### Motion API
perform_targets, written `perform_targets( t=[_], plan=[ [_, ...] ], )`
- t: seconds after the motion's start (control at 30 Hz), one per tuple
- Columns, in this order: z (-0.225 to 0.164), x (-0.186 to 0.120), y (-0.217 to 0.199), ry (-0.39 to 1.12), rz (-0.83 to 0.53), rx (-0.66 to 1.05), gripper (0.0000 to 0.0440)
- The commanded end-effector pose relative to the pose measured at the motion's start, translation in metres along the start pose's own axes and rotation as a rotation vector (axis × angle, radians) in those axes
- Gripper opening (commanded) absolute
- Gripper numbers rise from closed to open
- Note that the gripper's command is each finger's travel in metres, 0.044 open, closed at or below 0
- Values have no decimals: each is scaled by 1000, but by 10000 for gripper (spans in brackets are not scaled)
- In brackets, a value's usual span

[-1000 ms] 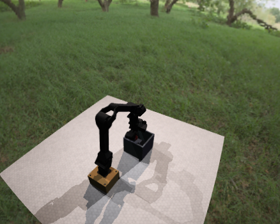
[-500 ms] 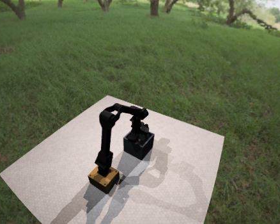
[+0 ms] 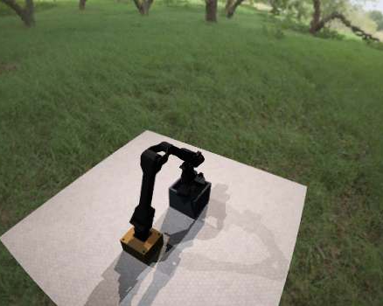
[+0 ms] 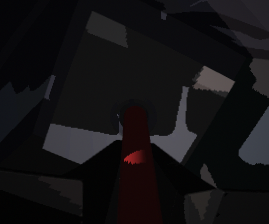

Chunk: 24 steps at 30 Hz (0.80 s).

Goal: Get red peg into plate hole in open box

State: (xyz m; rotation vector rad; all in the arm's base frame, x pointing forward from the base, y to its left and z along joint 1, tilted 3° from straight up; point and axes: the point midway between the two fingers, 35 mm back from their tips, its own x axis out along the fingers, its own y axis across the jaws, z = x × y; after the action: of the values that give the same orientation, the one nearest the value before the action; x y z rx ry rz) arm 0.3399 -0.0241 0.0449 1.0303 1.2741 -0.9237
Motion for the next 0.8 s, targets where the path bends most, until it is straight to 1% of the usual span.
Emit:
perform_targets(
  t=[0.0,0.03,0.2,0.27,0.33,0.43,0.77],
  plan=[
    [1,3,1,6,-15,-18,112],
    [0,3,1,11,-16,-20,120],
    [3,-1,1,36,-24,-17,120],
    [5,-4,2,54,-24,-11,132],
    [7,-8,4,75,-17,-3,156],
    [8,-15,7,106,-3,8,175],
    [16,-36,14,197,50,42,210]
  ],
)
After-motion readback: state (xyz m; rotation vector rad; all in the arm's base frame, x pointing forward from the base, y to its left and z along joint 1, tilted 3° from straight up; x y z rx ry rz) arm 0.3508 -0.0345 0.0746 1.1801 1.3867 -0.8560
